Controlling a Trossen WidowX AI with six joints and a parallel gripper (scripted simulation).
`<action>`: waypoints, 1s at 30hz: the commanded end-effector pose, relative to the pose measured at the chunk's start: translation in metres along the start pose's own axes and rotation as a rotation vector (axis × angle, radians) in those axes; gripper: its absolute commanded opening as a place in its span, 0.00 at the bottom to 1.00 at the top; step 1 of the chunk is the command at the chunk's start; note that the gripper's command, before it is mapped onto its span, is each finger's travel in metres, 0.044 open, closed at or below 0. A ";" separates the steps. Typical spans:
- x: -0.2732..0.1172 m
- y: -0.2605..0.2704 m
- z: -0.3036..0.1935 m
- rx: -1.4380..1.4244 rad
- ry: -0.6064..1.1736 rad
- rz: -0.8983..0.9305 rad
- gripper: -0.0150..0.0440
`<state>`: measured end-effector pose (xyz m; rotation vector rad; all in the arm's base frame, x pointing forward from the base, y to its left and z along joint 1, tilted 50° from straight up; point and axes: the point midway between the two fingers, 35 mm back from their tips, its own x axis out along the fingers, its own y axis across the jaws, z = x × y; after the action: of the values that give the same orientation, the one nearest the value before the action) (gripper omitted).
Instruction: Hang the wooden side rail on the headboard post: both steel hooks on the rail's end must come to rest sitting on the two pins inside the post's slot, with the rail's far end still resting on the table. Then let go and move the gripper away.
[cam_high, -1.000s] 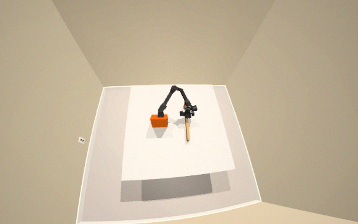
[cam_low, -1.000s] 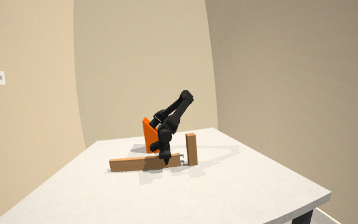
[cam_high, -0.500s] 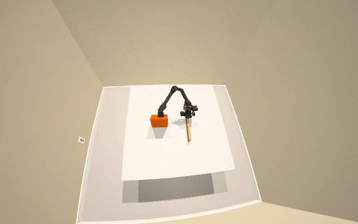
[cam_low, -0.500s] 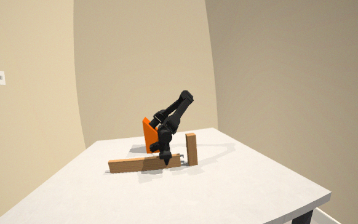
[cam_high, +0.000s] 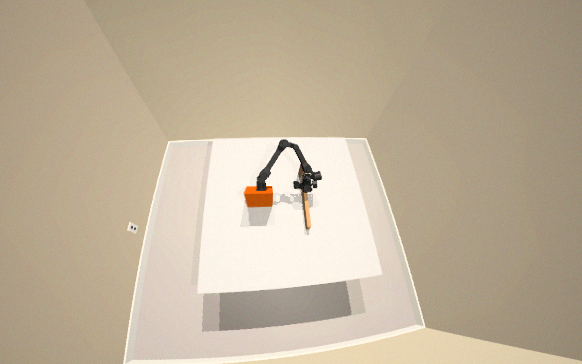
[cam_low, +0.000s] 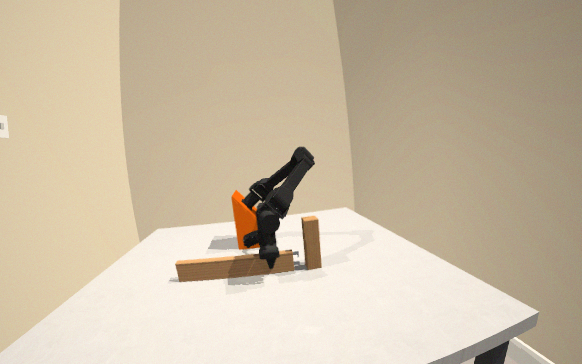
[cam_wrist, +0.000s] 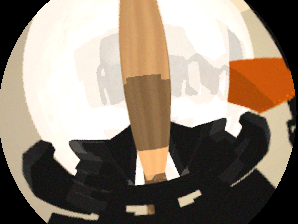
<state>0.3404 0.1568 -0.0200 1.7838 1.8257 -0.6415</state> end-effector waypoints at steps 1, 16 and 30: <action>0.000 0.000 0.000 -0.026 0.001 0.009 0.25; -0.003 0.000 0.000 -0.030 0.001 0.011 0.25; -0.005 0.000 0.000 -0.030 0.000 0.011 0.25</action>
<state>0.3382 0.1560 -0.0195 1.7714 1.8252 -0.6213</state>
